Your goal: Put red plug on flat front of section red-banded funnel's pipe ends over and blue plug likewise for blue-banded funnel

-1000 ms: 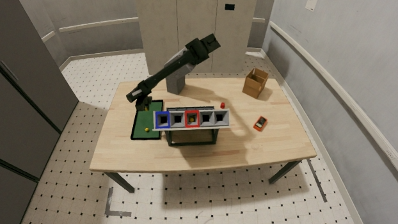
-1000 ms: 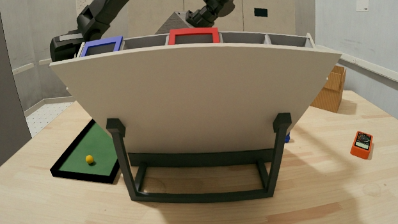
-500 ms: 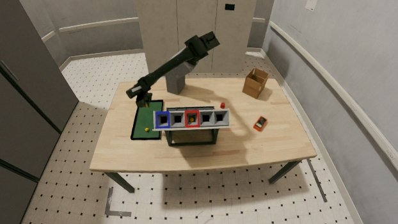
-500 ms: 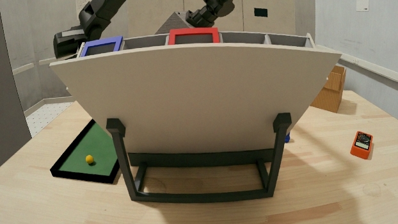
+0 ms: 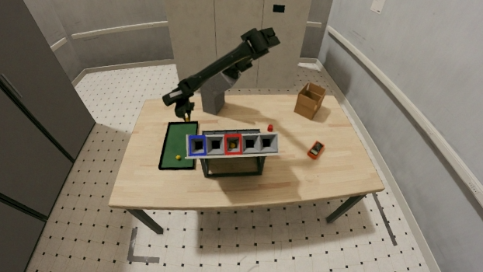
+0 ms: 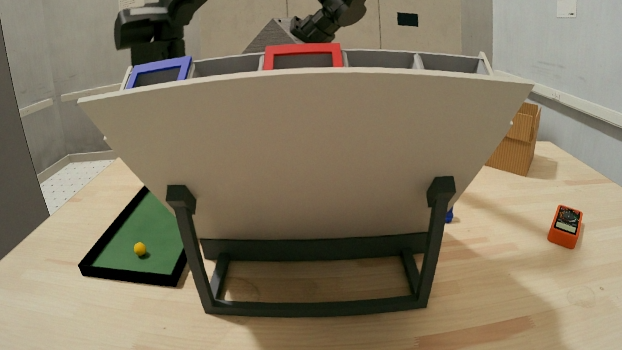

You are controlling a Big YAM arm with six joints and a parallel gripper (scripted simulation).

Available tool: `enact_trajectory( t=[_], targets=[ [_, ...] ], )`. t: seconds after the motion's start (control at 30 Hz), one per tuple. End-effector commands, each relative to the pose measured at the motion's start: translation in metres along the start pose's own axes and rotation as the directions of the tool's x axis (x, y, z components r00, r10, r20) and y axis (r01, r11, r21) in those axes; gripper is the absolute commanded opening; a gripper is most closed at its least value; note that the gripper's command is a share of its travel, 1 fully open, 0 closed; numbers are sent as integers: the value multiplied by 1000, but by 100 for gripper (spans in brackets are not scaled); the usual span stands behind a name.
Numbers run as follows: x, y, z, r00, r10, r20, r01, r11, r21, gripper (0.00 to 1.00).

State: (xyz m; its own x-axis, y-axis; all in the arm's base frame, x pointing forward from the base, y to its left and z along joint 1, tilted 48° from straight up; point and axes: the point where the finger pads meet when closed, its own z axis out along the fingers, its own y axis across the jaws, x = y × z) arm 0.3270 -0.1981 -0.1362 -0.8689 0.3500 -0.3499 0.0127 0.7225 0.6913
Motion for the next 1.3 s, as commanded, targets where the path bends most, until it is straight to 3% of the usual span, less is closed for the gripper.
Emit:
enact_trajectory(
  t=[0.0, 0.13, 0.2, 0.7, 0.77, 1.27],
  targets=[
    [-24, 28, -16, 999, -11, 44, 10, 1000, 25, 0],
    [-34, 62, -29, 997, -5, 82, 3, 1000, 25, 0],
    [-34, 62, -29, 997, -5, 82, 3, 1000, 25, 0],
    [-61, 170, -92, 977, -40, 210, 36, 999, 23, 0],
    [-61, 170, -92, 977, -40, 210, 36, 999, 23, 0],
    [-91, 281, -149, 943, -48, 330, 41, 999, 28, 0]
  ],
)
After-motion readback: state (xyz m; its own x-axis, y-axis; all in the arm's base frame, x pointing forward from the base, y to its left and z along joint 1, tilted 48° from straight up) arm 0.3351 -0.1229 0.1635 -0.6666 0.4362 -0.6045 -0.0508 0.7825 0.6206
